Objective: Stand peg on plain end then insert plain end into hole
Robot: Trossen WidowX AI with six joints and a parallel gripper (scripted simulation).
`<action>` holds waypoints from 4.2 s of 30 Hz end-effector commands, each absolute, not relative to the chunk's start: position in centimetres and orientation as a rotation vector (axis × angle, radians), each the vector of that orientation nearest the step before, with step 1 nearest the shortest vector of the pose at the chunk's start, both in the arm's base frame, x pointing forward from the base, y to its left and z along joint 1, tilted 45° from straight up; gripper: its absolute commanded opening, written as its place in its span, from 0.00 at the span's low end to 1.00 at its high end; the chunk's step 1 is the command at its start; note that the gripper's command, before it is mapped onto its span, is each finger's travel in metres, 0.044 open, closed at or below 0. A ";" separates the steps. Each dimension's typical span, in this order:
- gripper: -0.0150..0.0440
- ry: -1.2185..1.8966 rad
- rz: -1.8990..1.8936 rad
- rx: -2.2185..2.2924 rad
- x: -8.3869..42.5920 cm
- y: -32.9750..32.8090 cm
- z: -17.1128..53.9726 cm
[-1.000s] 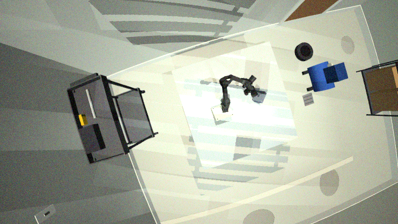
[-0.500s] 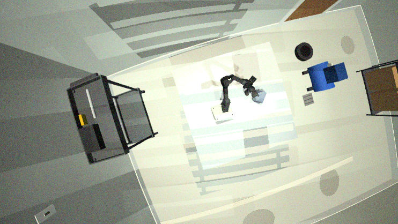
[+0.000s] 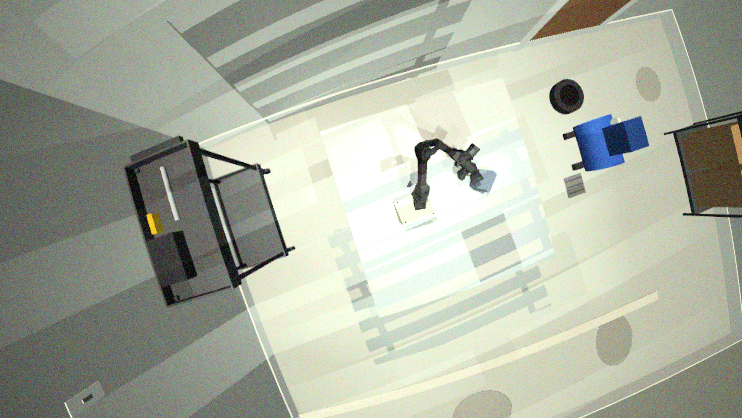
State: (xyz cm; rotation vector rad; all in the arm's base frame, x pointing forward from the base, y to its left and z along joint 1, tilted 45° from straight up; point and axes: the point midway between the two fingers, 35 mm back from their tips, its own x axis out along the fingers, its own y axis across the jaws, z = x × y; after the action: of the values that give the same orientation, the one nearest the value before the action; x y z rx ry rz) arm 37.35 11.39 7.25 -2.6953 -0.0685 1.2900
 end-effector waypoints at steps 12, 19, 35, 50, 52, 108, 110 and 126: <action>0.25 -0.068 1.290 -2.695 37.4 11.4 7.2; 0.25 -0.068 1.290 -2.695 37.5 11.4 7.1; 0.25 -0.069 1.290 -2.696 38.1 11.5 6.8; 0.25 -0.069 1.289 -2.696 38.7 11.6 6.0; 0.25 -0.069 1.289 -2.696 38.8 11.6 5.9; 1.00 -0.061 1.292 -2.695 39.4 11.7 5.0; 1.00 -0.061 1.291 -2.695 39.3 11.7 5.3; 1.00 -0.063 1.290 -2.696 38.2 11.6 7.0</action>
State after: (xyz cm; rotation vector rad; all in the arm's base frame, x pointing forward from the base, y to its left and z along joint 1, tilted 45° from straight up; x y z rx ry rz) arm 38.46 11.71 6.61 -2.6956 -0.0714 1.2921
